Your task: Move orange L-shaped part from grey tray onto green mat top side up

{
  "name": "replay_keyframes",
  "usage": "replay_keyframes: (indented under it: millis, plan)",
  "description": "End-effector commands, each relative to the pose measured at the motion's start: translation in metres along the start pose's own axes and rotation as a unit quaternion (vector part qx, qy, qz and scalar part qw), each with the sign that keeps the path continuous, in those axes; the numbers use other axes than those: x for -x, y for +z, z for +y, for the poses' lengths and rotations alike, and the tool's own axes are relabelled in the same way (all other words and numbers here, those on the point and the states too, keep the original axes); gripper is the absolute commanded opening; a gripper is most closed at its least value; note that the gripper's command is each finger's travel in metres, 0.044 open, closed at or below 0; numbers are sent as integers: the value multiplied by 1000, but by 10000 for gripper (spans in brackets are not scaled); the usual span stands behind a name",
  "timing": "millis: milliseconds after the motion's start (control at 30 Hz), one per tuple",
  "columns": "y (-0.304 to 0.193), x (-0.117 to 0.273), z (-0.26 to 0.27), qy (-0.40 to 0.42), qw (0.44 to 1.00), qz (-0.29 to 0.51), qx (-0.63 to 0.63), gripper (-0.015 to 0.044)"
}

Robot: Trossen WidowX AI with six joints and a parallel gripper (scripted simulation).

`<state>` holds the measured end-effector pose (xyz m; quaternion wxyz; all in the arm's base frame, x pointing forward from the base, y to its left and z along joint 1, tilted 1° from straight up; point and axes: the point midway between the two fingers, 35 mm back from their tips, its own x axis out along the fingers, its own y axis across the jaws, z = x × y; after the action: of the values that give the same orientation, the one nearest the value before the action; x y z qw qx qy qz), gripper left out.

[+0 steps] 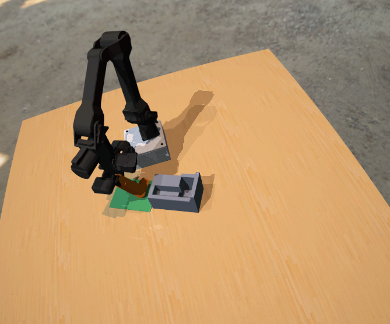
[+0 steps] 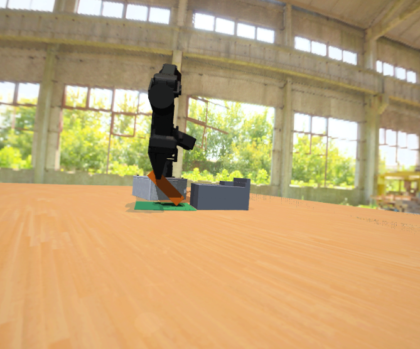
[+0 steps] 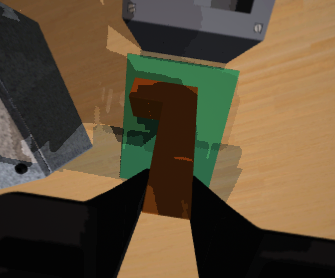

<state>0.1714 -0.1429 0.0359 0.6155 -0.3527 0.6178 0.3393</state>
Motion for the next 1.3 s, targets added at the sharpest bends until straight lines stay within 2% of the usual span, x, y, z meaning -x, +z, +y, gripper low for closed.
replay_keyframes:
  millis: [0, 233, 400, 500, 567, 1267]
  plan:
    - [0, 0, 0, 0, 1000, 0, 0, 79]
    - [0, 2, 0, 0, 1000, 0, 0, 263]
    - [-1, 41, -4, 0, 1000, 1, 1, 394]
    - [0, 80, -2, 1, 1000, 1, 2, 400]
    - [0, 90, 0, 1, 1000, 1, 2, 400]
    - [0, 84, -2, -4, 1000, 0, 2, 400]
